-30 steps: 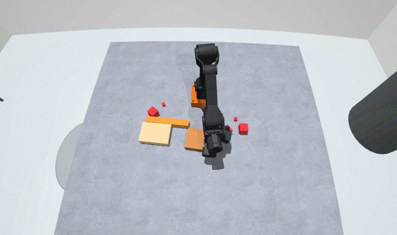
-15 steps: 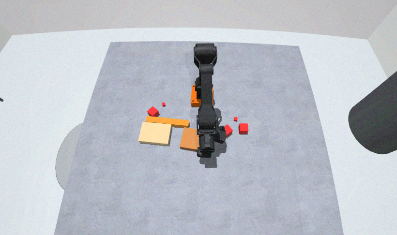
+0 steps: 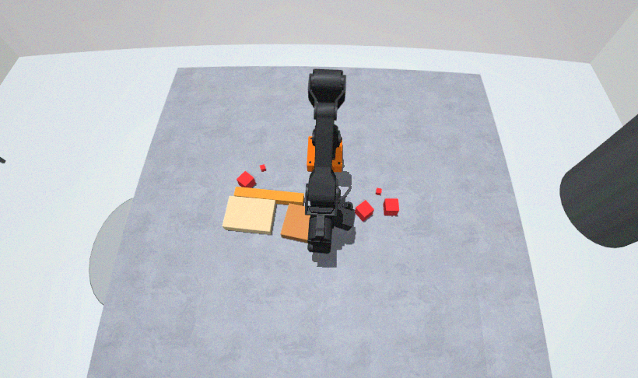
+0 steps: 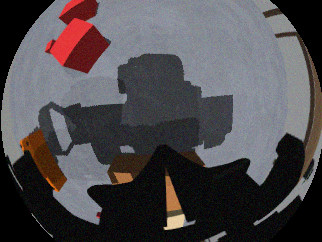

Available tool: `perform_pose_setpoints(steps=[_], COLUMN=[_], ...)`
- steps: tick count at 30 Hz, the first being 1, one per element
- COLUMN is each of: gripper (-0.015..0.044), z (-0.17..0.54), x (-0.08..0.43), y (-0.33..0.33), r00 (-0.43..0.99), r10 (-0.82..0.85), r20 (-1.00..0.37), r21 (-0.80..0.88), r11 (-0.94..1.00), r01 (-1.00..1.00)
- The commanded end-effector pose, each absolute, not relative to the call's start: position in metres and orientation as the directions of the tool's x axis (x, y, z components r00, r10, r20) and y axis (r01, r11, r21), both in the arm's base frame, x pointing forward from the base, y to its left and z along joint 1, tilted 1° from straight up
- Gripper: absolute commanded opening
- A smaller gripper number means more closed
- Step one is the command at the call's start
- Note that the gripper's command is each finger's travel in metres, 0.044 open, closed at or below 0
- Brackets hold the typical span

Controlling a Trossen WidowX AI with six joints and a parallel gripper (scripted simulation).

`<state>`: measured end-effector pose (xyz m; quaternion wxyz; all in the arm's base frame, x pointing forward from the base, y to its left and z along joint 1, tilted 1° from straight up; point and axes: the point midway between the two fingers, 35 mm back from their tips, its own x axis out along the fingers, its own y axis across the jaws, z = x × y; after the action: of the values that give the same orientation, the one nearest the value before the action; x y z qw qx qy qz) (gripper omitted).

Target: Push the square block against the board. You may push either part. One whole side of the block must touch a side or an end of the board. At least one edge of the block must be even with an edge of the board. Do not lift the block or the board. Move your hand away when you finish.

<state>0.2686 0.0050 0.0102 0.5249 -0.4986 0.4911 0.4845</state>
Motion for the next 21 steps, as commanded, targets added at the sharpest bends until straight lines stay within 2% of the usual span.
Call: perform_pose_setpoints(steps=[1,21], gripper=[0.0,0.0], z=[0.006,0.006], x=[0.262,0.258], y=[-0.005,-0.037], r00=[0.03,0.03], r10=[0.005,0.003], r20=[-1.0,-1.0], r21=[-0.03,-0.03], r11=[0.039,0.039], r01=[-0.999,-0.999])
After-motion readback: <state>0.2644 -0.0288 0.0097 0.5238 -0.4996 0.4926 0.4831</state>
